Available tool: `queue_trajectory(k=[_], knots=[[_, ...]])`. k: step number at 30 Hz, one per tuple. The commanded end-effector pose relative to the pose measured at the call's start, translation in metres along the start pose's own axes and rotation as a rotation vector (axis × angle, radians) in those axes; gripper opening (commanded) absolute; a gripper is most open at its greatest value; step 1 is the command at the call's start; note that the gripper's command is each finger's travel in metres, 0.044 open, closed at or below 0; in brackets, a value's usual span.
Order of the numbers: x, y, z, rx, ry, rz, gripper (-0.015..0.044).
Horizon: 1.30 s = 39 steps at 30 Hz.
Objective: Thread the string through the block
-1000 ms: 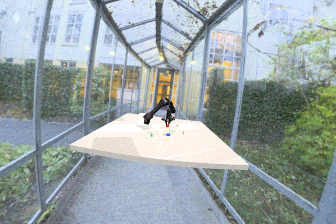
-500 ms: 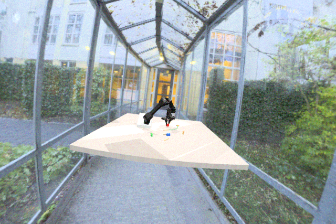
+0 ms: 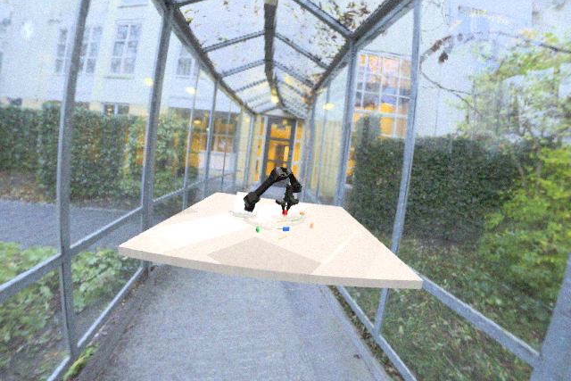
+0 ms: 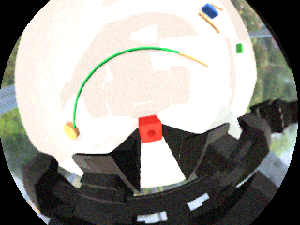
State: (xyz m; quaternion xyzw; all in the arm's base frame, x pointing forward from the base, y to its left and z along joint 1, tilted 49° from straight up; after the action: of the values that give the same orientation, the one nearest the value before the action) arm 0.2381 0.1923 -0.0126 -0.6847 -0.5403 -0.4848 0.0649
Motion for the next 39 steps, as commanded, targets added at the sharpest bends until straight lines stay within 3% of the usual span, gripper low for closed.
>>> queue_trajectory(k=[1, 8, 17, 39], knots=[[0.001, 0.009, -0.002, 0.001, 0.019, 0.057, 0.0000], [-0.004, 0.032, -0.006, 0.002, 0.043, 0.202, 0.0000], [-0.004, 0.035, -0.006, 0.002, 0.047, 0.220, 0.0000], [-0.024, 0.081, -0.014, 0.004, 0.096, 0.525, 0.0000]])
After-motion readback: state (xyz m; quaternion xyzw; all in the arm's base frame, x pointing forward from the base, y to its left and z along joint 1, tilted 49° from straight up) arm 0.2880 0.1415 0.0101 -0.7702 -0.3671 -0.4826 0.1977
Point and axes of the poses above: the point midway between the two fingers, 35 mm back from their tips, its own x axis back along the fingers, its own z axis across the jaws, y = z × x, the point moved 10 cm from there along x, back along the fingers, and after that the axes turned 10 degrees about x, right-handed, at the moved point
